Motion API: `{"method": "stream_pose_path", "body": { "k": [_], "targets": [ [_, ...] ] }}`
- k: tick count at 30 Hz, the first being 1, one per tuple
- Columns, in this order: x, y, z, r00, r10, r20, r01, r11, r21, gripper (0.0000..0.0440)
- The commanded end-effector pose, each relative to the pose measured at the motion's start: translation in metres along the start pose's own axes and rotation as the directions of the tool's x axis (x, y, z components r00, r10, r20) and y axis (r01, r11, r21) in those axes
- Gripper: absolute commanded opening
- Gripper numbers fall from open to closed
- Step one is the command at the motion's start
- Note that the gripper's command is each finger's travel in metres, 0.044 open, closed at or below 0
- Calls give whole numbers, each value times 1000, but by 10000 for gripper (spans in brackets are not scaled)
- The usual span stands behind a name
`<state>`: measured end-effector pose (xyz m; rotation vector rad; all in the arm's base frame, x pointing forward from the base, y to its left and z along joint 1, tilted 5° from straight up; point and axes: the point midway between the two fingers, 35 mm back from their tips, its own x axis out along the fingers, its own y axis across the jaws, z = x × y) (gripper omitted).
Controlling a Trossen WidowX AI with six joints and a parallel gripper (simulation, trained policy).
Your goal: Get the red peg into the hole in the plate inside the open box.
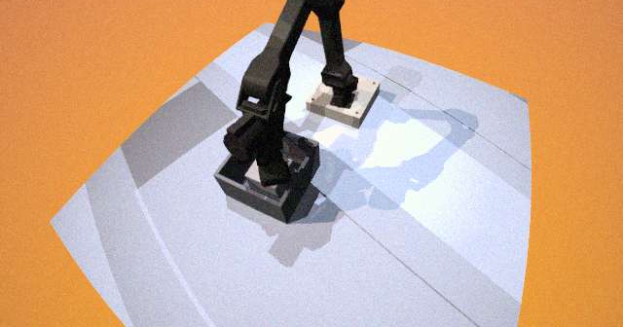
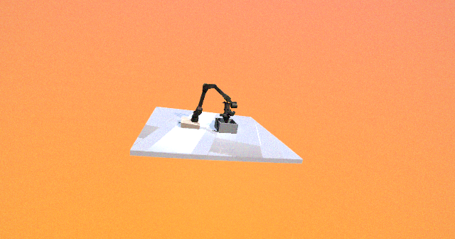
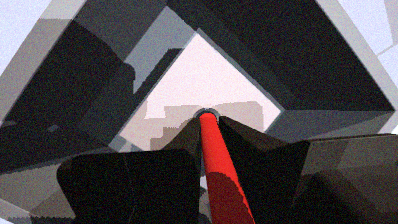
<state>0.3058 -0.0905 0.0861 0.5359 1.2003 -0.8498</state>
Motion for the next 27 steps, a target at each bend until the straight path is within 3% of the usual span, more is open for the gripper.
{"method": "stream_pose_path", "body": {
  "k": [1, 4, 13, 18, 25, 27],
  "targets": [
    [10, -1, -3, 1000, 0, -30, -1, 1000, -28, 70],
    [15, -1, -2, 999, 3, -47, -5, 999, -33, 142],
    [5, 10, 20, 998, 43, -40, -46, 995, -87, 153],
    [2, 18, 27, 997, 48, -66, -54, 994, -93, 257],
    [-7, 36, 38, 991, 92, -95, -101, 990, -102, 439],
    [-11, 42, 41, 989, 111, -101, -121, 987, -102, 440]
  ]
}}
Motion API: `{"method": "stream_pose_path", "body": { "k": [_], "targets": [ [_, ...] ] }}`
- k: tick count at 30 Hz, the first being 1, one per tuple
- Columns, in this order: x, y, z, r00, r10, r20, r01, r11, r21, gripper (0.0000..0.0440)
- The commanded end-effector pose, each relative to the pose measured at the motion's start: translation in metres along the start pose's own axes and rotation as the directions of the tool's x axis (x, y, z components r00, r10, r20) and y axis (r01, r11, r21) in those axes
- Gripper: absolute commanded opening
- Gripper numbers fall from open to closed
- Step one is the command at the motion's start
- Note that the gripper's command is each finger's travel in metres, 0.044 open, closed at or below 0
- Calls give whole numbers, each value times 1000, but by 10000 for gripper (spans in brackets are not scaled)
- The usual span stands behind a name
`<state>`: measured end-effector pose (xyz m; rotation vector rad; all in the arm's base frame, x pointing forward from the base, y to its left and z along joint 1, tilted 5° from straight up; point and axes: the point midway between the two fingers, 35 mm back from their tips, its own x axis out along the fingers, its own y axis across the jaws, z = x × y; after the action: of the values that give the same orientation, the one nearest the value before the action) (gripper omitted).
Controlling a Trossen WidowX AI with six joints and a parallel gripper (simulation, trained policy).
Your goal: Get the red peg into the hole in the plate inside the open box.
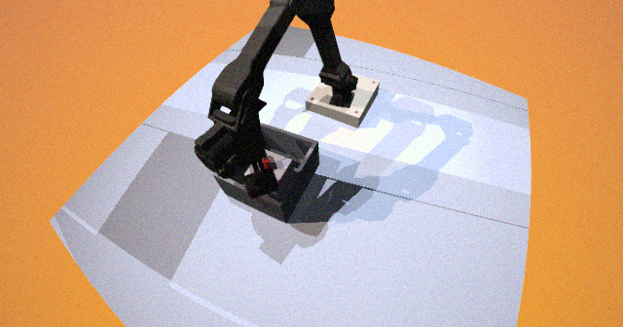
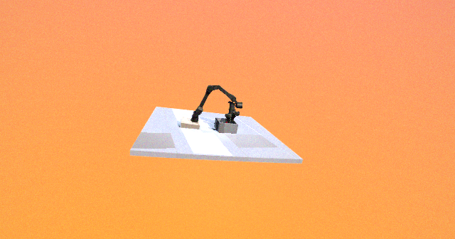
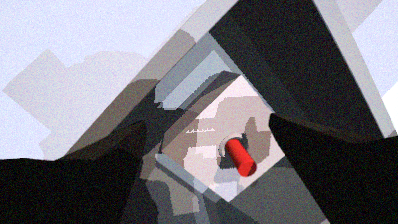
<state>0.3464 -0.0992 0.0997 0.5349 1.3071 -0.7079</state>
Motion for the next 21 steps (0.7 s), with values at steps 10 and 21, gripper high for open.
{"method": "stream_pose_path", "body": {
  "k": [10, 21],
  "targets": [
    [-33, 52, 26, 986, 167, 20, -166, 985, -55, 440],
    [-43, 61, 36, 981, 188, 42, -185, 981, -64, 440]
  ]
}}
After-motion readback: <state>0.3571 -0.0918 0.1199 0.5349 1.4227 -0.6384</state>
